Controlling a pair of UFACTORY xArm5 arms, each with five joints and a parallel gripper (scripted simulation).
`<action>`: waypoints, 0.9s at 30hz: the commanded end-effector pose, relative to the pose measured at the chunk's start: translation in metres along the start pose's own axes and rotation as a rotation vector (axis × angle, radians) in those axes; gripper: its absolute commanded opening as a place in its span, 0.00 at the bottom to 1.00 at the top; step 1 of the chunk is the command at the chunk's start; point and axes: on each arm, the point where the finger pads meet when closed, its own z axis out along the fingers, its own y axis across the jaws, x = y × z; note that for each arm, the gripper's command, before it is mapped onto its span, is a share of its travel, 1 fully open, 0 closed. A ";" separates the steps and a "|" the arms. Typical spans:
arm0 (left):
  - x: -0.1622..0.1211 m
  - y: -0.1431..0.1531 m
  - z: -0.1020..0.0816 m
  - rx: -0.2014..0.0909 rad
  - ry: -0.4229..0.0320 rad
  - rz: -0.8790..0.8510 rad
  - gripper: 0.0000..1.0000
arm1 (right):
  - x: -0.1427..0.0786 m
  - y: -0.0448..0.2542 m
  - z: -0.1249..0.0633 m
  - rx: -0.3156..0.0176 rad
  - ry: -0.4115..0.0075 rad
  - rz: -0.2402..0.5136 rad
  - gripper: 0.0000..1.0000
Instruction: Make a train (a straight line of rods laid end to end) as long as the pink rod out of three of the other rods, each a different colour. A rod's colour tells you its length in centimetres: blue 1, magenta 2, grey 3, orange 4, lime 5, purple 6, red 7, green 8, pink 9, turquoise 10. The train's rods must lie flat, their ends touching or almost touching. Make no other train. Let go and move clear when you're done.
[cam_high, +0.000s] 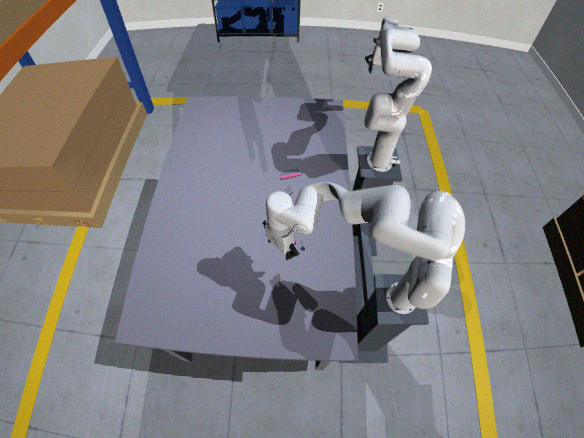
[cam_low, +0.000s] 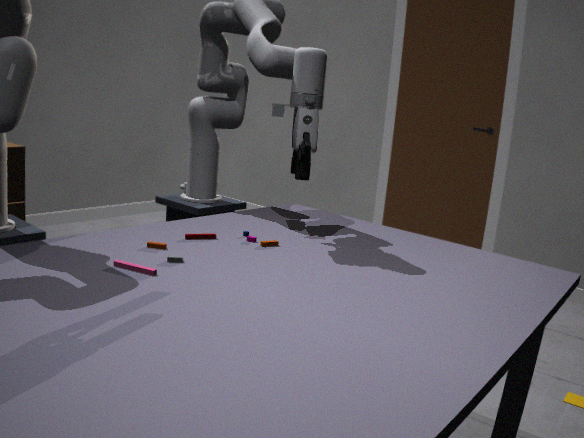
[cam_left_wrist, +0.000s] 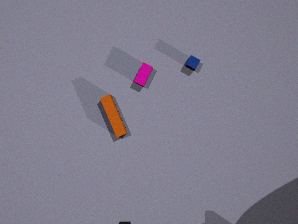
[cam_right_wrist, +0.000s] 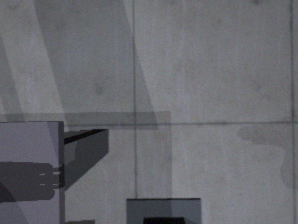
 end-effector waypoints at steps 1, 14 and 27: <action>-0.001 -0.001 -0.002 0.005 -0.003 0.000 1.00 | 0.001 0.000 -0.002 0.000 0.005 0.000 1.00; -0.001 -0.001 -0.002 0.005 -0.003 0.000 1.00 | 0.001 0.000 -0.002 0.000 0.005 0.000 1.00; 0.078 -0.079 -0.031 0.005 -0.002 0.000 1.00 | 0.001 0.000 -0.002 0.000 0.005 0.000 1.00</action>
